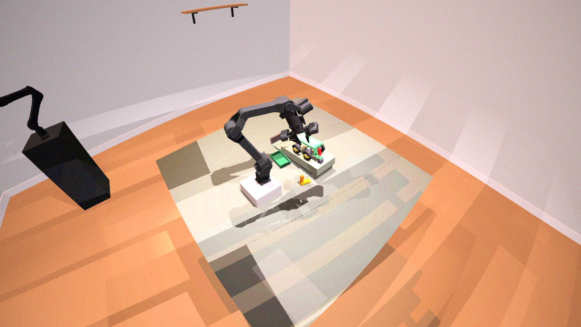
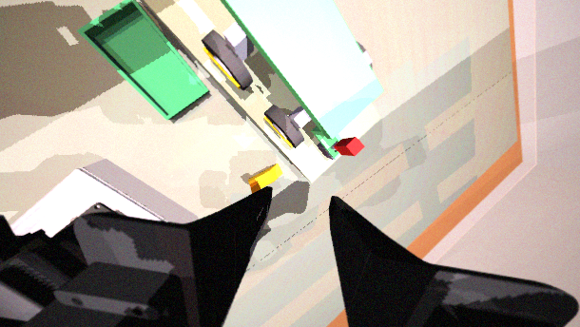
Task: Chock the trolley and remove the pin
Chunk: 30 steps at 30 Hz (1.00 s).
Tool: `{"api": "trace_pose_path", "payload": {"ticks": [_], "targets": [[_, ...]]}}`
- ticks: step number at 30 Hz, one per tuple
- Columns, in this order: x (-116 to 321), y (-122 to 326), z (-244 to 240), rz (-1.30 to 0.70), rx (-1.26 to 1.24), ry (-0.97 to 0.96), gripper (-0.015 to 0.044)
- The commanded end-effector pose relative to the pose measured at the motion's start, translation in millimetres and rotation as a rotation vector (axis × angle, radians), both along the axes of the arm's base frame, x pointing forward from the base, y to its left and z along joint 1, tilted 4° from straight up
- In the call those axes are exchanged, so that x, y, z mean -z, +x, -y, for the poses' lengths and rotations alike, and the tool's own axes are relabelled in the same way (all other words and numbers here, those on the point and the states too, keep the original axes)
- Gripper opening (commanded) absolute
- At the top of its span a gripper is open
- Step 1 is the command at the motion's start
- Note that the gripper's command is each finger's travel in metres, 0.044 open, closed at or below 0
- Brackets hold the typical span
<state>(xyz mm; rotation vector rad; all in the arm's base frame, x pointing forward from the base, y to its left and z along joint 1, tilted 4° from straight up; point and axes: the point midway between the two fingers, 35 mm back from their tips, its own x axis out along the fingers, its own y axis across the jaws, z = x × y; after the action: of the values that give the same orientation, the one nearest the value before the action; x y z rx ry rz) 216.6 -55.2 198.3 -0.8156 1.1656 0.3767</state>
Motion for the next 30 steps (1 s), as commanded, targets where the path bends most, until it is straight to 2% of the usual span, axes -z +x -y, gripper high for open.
{"api": "trace_pose_path", "payload": {"ticks": [1, 13, 25, 30], "targets": [[42.2, -10.7, 28.2, -0.192, -0.214, -0.015, 0.019], [94.6, -41.6, 59.3, -0.36, -0.545, 0.081, 0.019], [96.0, -42.0, 59.6, -0.361, -0.55, 0.084, 0.019], [111.9, -40.5, 58.9, -0.361, -0.55, 0.084, 0.019]]}}
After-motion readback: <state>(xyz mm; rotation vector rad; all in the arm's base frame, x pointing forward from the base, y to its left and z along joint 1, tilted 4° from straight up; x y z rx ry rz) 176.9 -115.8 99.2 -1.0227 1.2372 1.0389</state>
